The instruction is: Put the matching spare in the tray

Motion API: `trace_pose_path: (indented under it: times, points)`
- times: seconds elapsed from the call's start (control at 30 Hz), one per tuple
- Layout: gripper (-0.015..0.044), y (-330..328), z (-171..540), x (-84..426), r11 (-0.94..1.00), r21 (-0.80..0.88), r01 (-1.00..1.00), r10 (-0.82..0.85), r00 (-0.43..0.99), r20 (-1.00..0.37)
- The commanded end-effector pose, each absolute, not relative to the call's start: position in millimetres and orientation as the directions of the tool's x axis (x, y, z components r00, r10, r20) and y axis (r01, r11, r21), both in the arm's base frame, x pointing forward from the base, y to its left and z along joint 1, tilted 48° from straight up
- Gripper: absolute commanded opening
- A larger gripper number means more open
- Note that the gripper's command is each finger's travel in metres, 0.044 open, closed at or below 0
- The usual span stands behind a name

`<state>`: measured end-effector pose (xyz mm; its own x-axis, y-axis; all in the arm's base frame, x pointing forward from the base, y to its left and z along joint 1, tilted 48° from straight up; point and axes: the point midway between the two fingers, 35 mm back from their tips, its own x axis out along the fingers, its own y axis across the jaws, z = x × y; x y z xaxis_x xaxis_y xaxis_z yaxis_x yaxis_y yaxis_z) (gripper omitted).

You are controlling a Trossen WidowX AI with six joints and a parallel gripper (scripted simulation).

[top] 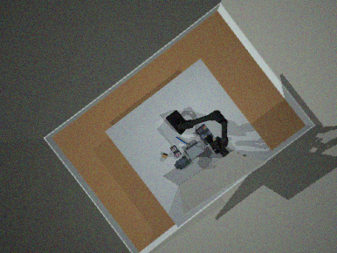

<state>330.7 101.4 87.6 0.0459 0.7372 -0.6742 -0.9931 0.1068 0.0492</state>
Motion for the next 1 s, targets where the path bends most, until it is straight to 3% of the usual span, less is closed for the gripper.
trace_pose_path:
  times: [0.0,0.47,0.97]
  points:
    - [0.0,87.0,97.8,335.2,0.115,0.039,-0.993,0.732,0.058,-0.678]
    - [0.0,45.1,134.7,335.7,0.108,0.034,-0.994,0.737,0.057,-0.673]
    - [0.0,-13.9,82.8,358.2,0.157,0.083,-0.984,0.701,0.052,-0.711]
